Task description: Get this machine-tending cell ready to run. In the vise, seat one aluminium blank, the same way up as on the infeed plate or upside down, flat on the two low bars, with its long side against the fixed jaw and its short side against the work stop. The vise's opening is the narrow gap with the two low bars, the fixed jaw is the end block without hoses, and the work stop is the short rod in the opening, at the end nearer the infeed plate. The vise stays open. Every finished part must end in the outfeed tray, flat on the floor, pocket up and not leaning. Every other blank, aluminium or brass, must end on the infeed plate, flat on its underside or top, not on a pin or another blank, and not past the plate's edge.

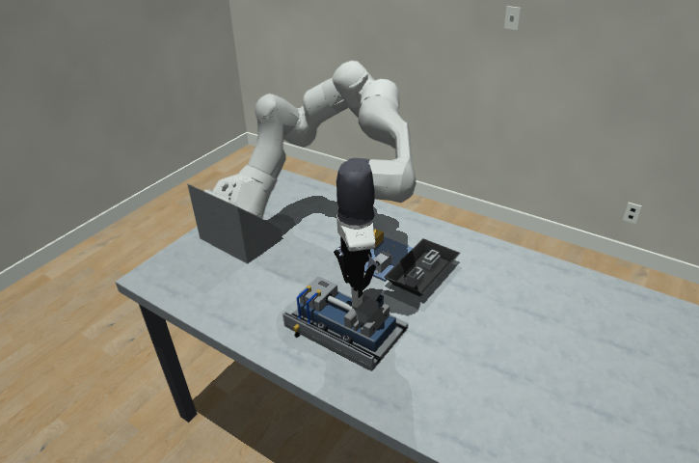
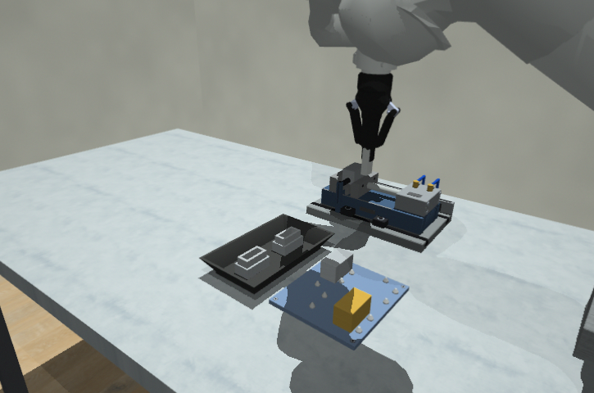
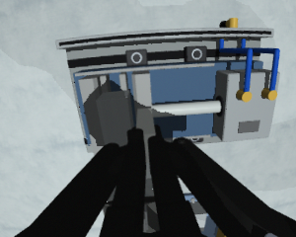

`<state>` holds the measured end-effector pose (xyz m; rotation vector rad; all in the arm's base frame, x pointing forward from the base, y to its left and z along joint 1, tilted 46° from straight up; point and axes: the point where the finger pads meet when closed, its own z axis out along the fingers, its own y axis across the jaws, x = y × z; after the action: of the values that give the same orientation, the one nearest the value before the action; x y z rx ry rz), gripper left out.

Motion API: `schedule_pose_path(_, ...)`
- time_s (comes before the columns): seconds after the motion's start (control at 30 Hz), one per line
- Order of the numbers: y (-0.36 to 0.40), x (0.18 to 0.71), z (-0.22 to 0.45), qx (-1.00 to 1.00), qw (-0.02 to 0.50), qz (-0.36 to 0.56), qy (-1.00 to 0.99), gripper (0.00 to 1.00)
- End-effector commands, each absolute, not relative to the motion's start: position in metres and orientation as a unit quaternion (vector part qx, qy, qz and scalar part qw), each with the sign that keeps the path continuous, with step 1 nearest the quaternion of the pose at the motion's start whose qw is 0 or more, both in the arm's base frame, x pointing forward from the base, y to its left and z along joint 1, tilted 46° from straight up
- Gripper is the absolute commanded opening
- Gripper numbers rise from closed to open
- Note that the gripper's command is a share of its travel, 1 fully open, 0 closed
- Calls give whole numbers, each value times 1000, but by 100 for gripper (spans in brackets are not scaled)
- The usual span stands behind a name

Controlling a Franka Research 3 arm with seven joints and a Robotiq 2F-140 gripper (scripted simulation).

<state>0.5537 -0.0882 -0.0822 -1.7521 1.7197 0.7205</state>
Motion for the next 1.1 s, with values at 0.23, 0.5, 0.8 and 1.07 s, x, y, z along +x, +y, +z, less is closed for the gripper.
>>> schedule_pose_path(0.23,-87,554,-84,-657,288,270,643,0)
schedule_pose_path(0.5,-87,555,-84,-657,288,270,643,0)
schedule_pose_path(0.8,-87,556,-84,-657,288,270,643,0)
schedule_pose_path(1.07,-87,558,-83,-657,288,270,643,0)
